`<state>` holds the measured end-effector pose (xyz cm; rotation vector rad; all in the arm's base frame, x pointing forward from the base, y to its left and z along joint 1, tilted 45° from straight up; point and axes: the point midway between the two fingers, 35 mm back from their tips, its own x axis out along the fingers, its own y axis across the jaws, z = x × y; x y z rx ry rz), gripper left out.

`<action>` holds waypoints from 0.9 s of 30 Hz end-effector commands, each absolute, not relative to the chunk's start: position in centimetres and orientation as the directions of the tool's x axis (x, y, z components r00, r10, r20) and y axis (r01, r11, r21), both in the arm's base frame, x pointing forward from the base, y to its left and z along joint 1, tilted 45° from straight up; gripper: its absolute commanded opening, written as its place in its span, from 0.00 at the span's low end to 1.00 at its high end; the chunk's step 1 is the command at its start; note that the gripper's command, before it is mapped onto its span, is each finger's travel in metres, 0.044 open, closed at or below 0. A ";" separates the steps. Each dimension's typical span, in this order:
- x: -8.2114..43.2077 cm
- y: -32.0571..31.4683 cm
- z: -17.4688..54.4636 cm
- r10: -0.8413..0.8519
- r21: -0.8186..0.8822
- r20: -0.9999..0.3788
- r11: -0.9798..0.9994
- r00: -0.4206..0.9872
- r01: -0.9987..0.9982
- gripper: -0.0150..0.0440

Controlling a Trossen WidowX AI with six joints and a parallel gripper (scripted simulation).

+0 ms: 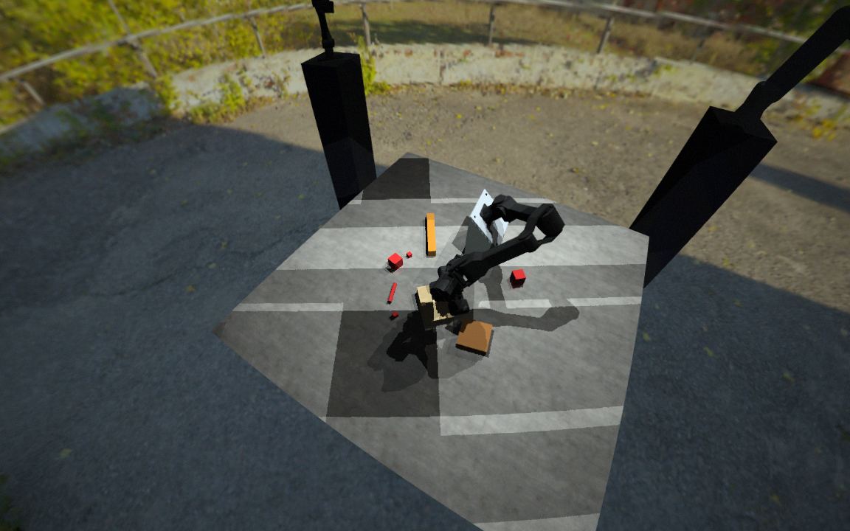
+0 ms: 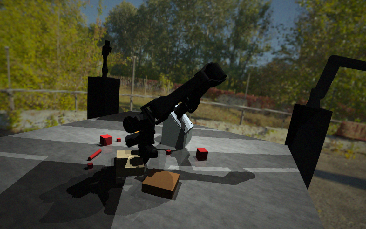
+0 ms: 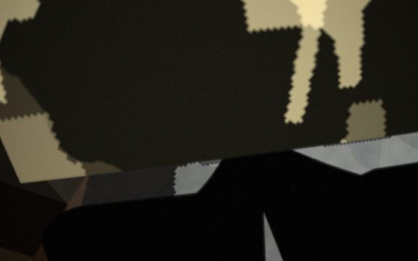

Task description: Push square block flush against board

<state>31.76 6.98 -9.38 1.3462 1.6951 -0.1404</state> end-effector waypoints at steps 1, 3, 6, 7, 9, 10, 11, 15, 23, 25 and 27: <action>32.0 6.8 -9.4 0.701 0.438 -0.711 0.394 0.043 0.808 0.25; 32.0 6.8 -9.4 0.701 0.438 -0.711 0.394 0.043 0.808 0.25; 32.0 6.8 -9.4 0.701 0.438 -0.711 0.394 0.043 0.808 0.25; 32.0 6.8 -9.4 0.701 0.438 -0.711 0.394 0.043 0.808 0.25; 32.0 6.8 -9.4 0.701 0.438 -0.711 0.394 0.043 0.808 0.25; 32.0 6.8 -9.4 0.701 0.438 -0.711 0.394 0.043 0.808 0.25; 32.0 6.8 -9.4 0.701 0.438 -0.711 0.394 0.043 0.808 0.25; 32.0 6.8 -9.4 0.701 0.438 -0.711 0.394 0.043 0.808 0.25; 31.5 7.4 -8.9 0.701 0.437 -0.712 0.394 0.043 0.808 0.25; 31.3 7.6 -8.7 0.701 0.437 -0.712 0.394 0.043 0.808 0.25; 31.1 7.8 -8.5 0.701 0.437 -0.712 0.394 0.043 0.809 0.25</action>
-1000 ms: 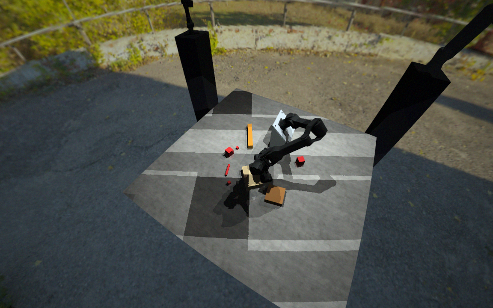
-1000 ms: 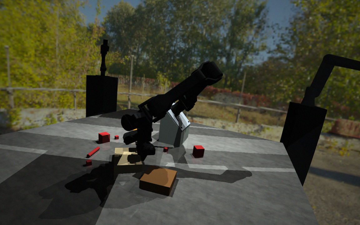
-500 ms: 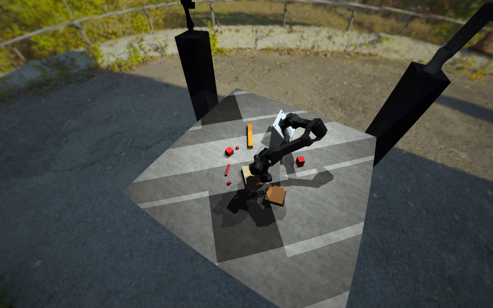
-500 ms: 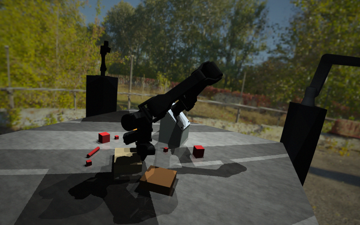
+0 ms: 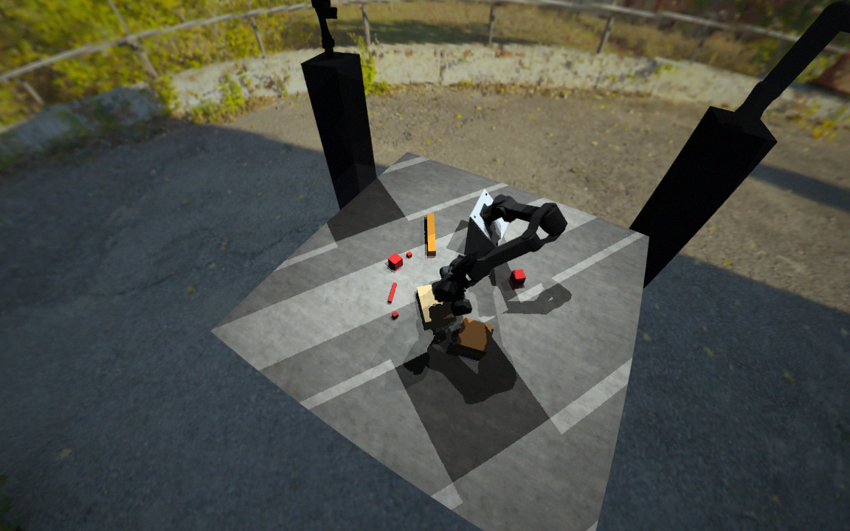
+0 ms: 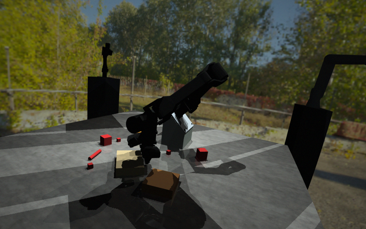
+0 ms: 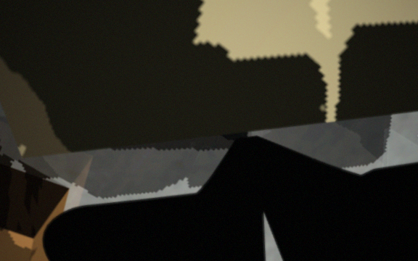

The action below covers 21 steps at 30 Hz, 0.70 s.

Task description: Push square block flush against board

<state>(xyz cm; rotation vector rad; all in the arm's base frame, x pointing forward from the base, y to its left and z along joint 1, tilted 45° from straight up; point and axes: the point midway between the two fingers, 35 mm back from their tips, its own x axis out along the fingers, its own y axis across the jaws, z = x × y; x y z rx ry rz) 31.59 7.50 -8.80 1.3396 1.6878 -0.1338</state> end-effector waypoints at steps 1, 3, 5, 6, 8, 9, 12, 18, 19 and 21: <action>31.0 7.9 -8.4 0.701 0.437 -0.712 0.394 0.043 0.809 0.25; 30.8 8.1 -8.2 0.701 0.437 -0.711 0.394 0.043 0.809 0.25; 30.6 8.3 -8.1 0.701 0.437 -0.711 0.394 0.042 0.809 0.25; 30.5 8.4 -8.0 0.702 0.437 -0.711 0.394 0.042 0.809 0.25; 30.3 8.6 -7.8 0.702 0.437 -0.711 0.394 0.042 0.809 0.25; 30.2 8.7 -7.7 0.702 0.437 -0.711 0.394 0.042 0.809 0.25; 29.9 9.0 -7.5 0.702 0.437 -0.711 0.394 0.042 0.809 0.25; 29.2 9.5 -7.0 0.703 0.436 -0.710 0.393 0.042 0.809 0.25; 29.1 9.6 -6.9 0.703 0.436 -0.710 0.393 0.042 0.809 0.25; 29.5 9.2 -7.0 0.702 0.438 -0.711 0.396 0.042 0.807 0.25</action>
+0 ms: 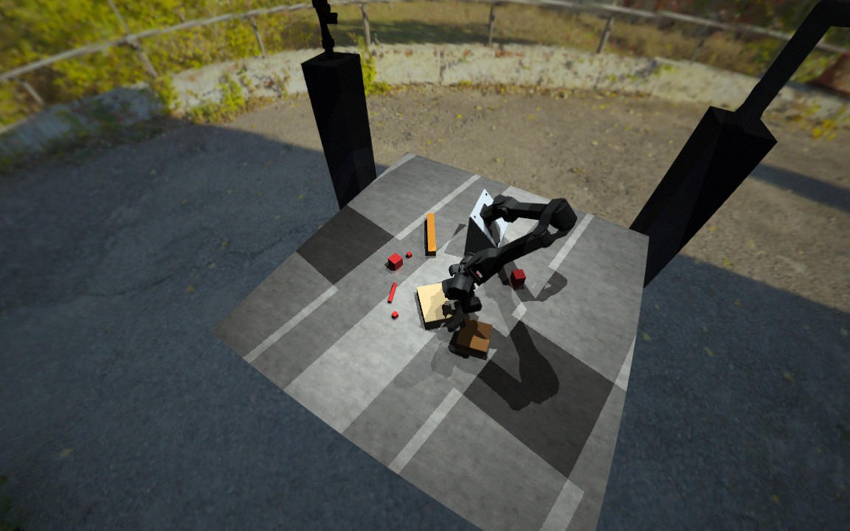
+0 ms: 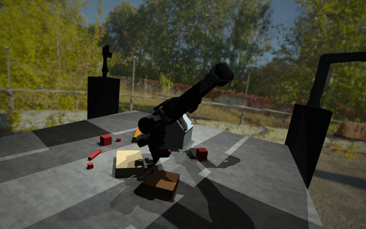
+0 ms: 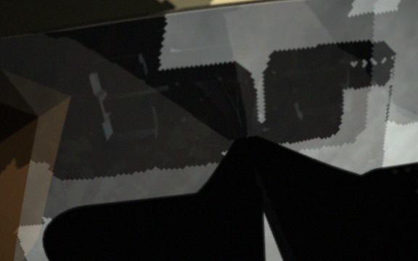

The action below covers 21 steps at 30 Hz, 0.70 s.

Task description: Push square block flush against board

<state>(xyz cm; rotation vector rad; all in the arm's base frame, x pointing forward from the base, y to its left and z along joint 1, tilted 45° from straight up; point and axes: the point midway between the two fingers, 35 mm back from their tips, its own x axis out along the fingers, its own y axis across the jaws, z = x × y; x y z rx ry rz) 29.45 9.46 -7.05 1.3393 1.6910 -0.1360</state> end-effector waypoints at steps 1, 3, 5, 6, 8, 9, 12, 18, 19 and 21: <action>29.6 8.7 -6.5 0.701 0.438 -0.712 0.396 0.042 0.807 0.25; 29.5 6.9 -4.7 0.700 0.436 -0.713 0.396 0.042 0.808 0.25; 29.3 5.6 -3.3 0.701 0.437 -0.712 0.394 0.042 0.809 0.25; 29.3 5.5 -3.1 0.701 0.437 -0.711 0.394 0.042 0.809 0.25; 29.3 5.5 -3.1 0.701 0.437 -0.711 0.394 0.042 0.809 0.25; 29.3 5.5 -3.1 0.701 0.437 -0.711 0.394 0.042 0.809 0.25; 29.3 5.3 -3.3 0.701 0.448 -0.712 0.408 0.042 0.795 0.25; 29.0 4.1 -4.3 0.697 0.543 -0.716 0.517 0.043 0.661 0.25; 28.9 3.9 -4.5 0.696 0.557 -0.717 0.534 0.044 0.636 0.25; 28.8 3.6 -4.9 0.695 0.584 -0.718 0.566 0.044 0.582 0.25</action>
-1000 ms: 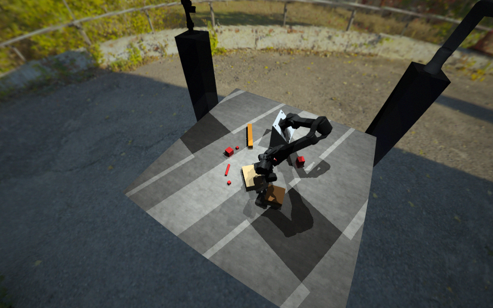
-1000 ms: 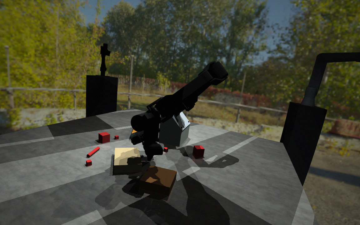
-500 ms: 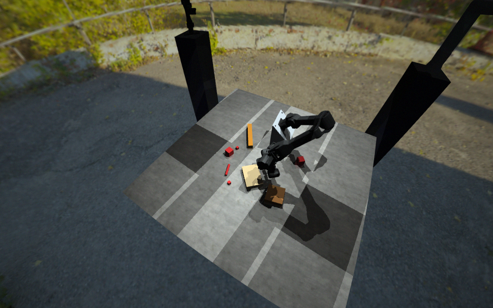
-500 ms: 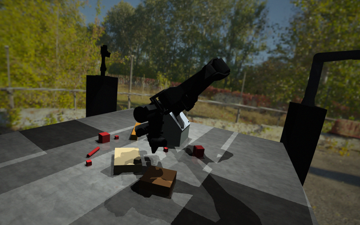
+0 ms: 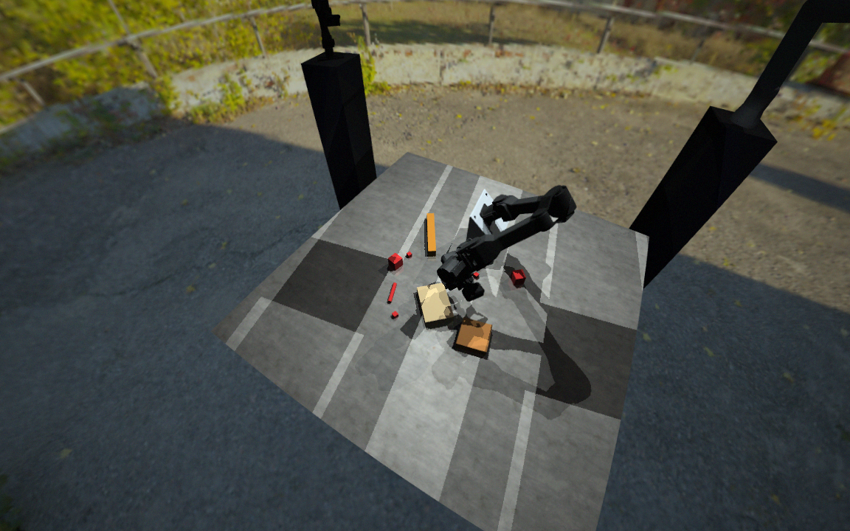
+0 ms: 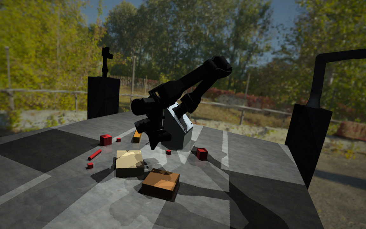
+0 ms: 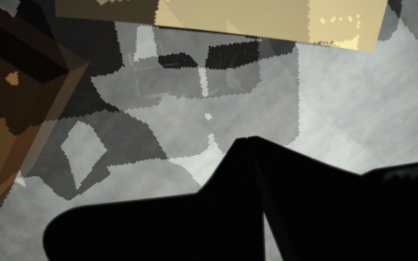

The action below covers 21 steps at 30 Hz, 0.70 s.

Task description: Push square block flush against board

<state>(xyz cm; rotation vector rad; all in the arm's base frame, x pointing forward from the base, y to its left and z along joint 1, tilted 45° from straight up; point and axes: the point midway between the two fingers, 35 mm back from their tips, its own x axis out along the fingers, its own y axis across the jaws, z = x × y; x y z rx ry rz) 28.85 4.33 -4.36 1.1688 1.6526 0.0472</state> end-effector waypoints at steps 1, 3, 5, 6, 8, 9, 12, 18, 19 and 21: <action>28.7 3.4 -5.1 0.694 0.596 -0.718 0.582 0.044 0.554 0.25; 28.6 3.0 -5.4 0.693 0.618 -0.719 0.610 0.044 0.496 0.25; 28.4 2.6 -5.8 0.692 0.637 -0.720 0.635 0.044 0.436 0.25; 28.4 2.4 -6.0 0.692 0.646 -0.721 0.647 0.044 0.405 0.25; 28.2 2.0 -6.3 0.691 0.661 -0.721 0.668 0.044 0.342 0.25; 28.1 1.8 -6.5 0.691 0.667 -0.722 0.677 0.044 0.310 0.25; 27.8 1.3 -7.0 0.690 0.682 -0.722 0.700 0.044 0.212 0.25; 27.2 0.3 -8.1 0.690 0.691 -0.723 0.723 0.043 0.009 0.25; 27.1 0.1 -8.3 0.690 0.689 -0.723 0.724 0.043 -0.025 0.25; 26.9 -0.2 -8.6 0.690 0.685 -0.723 0.723 0.043 -0.093 0.25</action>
